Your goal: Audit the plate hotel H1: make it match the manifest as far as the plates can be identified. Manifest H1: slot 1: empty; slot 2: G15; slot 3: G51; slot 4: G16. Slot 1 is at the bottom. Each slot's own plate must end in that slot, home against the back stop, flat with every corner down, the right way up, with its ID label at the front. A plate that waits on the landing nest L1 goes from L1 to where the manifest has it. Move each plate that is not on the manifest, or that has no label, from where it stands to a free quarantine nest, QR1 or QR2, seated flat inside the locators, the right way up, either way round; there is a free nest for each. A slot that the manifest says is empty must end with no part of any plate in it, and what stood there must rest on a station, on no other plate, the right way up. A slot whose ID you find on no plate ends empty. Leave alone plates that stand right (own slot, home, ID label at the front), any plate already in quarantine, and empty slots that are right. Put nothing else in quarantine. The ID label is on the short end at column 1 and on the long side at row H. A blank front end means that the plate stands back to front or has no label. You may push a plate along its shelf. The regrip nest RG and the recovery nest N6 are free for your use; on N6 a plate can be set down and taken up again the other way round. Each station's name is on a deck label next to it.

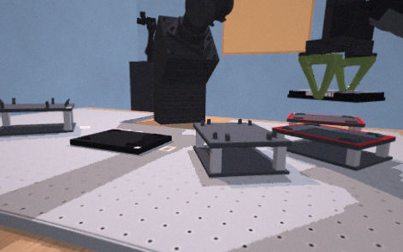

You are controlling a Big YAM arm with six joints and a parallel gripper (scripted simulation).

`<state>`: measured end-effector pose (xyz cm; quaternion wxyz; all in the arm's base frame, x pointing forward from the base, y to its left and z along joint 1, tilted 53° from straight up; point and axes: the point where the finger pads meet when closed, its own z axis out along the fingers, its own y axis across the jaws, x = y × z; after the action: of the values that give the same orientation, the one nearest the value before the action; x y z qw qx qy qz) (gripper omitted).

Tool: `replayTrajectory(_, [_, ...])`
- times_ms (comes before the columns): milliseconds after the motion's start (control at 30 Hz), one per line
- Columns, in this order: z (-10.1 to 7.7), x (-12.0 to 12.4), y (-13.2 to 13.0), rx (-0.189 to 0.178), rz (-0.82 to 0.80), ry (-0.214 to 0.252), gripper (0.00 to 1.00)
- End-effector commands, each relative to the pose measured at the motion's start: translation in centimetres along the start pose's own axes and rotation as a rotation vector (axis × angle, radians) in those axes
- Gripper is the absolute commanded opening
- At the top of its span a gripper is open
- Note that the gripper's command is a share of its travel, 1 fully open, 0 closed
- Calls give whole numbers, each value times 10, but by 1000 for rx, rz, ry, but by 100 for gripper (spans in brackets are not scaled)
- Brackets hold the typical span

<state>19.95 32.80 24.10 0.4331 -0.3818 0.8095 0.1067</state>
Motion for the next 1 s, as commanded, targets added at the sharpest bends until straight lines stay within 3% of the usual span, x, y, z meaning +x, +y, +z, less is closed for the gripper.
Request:
replayTrajectory(0, [3,-6,-1,2,-6,-13,86])
replayTrajectory(167, [-2,-6,-3,0,-3,-23,86])
replayTrajectory(633, [15,-3,-2,4,-7,-8,86])
replayTrajectory(700, [15,-3,-2,4,-7,-8,86])
replayTrajectory(733, [6,-6,-1,-6,-8,-25,86])
replayTrajectory(967, [19,-4,1,-2,-11,-11,86])
